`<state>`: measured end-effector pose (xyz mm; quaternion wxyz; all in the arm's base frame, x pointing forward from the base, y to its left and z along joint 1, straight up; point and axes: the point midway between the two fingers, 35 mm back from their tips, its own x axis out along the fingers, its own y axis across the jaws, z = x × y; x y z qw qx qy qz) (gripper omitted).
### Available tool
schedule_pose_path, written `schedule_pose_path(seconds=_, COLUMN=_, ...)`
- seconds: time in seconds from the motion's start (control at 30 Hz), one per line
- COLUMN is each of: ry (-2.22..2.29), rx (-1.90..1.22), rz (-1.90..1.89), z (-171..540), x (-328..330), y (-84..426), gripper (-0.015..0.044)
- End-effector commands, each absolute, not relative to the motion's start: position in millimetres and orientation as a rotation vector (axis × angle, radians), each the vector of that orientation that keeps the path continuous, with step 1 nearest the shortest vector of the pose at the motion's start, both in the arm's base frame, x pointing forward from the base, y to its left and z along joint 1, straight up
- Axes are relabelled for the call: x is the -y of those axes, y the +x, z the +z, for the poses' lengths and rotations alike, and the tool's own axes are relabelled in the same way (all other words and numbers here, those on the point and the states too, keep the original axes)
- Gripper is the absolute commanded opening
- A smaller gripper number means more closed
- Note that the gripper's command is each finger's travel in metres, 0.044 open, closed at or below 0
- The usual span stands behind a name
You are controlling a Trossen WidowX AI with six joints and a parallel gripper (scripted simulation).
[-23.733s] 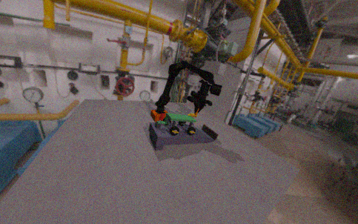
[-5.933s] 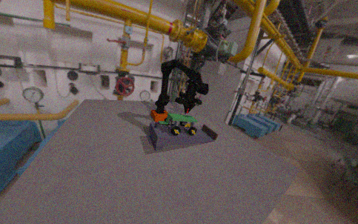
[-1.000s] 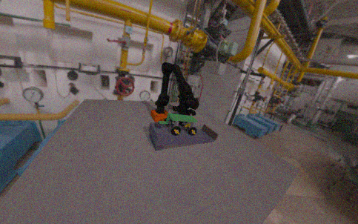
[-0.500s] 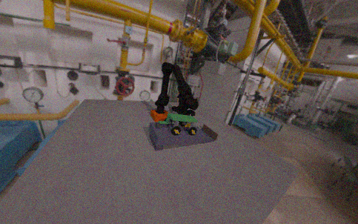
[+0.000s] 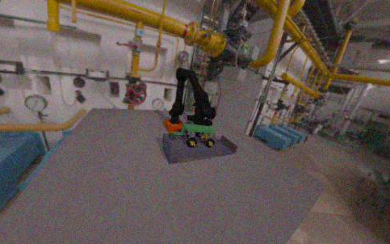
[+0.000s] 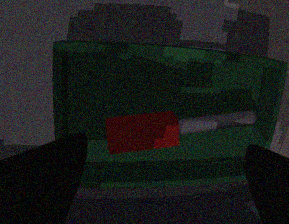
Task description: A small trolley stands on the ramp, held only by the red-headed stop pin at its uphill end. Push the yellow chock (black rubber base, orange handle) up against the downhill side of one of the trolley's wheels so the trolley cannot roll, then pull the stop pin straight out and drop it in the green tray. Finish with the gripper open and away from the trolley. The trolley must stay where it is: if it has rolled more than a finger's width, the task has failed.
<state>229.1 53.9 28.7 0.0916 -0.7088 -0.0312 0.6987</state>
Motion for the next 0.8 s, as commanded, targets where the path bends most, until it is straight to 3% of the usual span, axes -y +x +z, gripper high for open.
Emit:
schedule_pose_path(seconds=0.0, ry=-2.118, rx=0.104, rz=2.06, z=45, x=-54, y=229, gripper=0.034)
schedule_pose_path(seconds=0.13, ry=-2.117, rx=0.104, rz=2.061, z=53, x=-53, y=227, gripper=0.044)
schedule_pose_path(seconds=0.77, ry=-2.117, rx=0.104, rz=2.061, z=105, x=-52, y=223, gripper=0.044)
